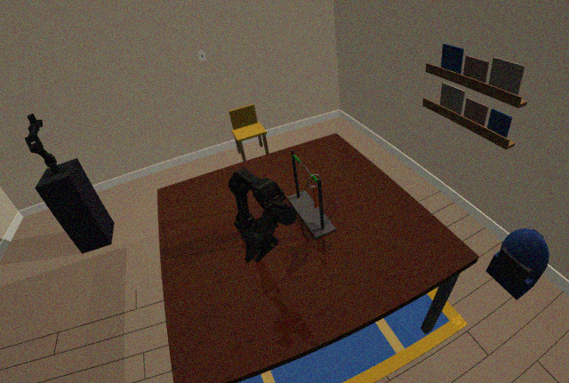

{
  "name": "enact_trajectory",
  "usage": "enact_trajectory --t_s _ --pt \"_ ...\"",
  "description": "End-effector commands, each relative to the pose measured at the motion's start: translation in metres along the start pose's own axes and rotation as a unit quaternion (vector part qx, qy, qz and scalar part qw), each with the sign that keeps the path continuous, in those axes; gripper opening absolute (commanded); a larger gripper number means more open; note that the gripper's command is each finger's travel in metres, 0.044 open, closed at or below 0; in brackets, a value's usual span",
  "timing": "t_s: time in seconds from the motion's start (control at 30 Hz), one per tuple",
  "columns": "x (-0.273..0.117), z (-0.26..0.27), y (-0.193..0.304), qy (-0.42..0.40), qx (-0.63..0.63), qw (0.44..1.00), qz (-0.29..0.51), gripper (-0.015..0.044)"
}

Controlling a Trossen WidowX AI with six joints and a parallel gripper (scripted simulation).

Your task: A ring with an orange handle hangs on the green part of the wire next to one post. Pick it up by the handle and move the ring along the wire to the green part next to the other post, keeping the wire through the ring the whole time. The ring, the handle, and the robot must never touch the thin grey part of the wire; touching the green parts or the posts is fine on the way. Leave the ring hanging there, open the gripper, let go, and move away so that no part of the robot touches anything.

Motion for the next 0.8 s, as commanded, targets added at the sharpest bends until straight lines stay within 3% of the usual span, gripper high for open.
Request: enact_trajectory --t_s 0.0,0.27,0.5,0.77 --pt "0.0 -0.001 0.0 0.001 -0.003 1.0 0.002 0.0374" --pt "-0.006 -0.036 0.019 0.032 -0.136 0.984 0.113 0.0164" --pt "-0.016 -0.072 0.034 0.028 -0.262 0.938 0.227 0.016" --pt "-0.03 -0.116 0.045 -0.017 -0.396 0.848 0.352 0.016"
Point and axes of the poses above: the point midway between the two fingers, 35 mm back from their tips, its own x axis out along the fingers, its own z axis across the jaws, y = z × x, the point moved 4 cm from there along -x, back along the fingers, and after that the axes turned 2 degrees about -x, right-handed, at the moved point
